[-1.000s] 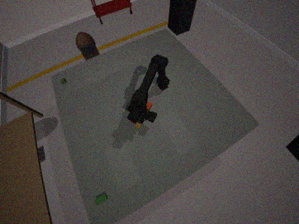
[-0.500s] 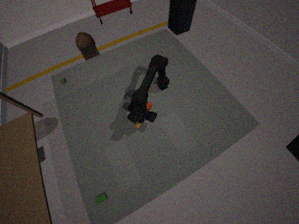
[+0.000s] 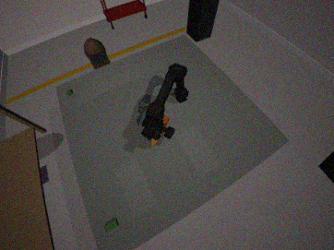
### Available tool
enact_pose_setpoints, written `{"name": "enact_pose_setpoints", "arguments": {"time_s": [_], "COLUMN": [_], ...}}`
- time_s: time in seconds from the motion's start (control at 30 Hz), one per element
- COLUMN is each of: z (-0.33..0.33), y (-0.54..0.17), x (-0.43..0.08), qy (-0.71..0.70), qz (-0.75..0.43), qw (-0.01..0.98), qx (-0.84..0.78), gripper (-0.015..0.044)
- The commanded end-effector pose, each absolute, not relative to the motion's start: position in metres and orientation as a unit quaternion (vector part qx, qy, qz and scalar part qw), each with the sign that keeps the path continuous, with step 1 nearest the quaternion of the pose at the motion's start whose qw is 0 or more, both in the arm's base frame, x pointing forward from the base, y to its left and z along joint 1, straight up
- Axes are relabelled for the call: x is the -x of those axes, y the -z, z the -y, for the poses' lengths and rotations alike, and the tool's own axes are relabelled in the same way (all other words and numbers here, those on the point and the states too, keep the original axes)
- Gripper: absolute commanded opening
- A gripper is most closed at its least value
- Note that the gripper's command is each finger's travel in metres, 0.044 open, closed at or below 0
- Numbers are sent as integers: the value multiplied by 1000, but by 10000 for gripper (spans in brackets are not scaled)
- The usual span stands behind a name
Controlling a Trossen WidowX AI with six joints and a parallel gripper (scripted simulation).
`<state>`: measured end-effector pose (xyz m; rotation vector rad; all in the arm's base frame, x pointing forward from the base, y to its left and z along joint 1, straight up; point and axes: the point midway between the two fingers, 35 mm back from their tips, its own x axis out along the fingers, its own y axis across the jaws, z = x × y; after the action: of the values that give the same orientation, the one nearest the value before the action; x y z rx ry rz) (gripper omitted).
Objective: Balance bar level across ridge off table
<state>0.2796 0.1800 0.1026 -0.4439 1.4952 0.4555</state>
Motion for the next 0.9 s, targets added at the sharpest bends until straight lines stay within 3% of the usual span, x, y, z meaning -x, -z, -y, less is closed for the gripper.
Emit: {"name": "enact_pose_setpoints", "arguments": {"time_s": [0.0,0.33,0.87], "z": [-180,-179,-179], "y": [-104,-201,-203], "x": [-280,-278,-277], "qy": [-203,-203,-203], "qz": [-668,-668,-668], "qw": [688,688,688], "qx": [199,198,198], "gripper": [440,440,440]}}
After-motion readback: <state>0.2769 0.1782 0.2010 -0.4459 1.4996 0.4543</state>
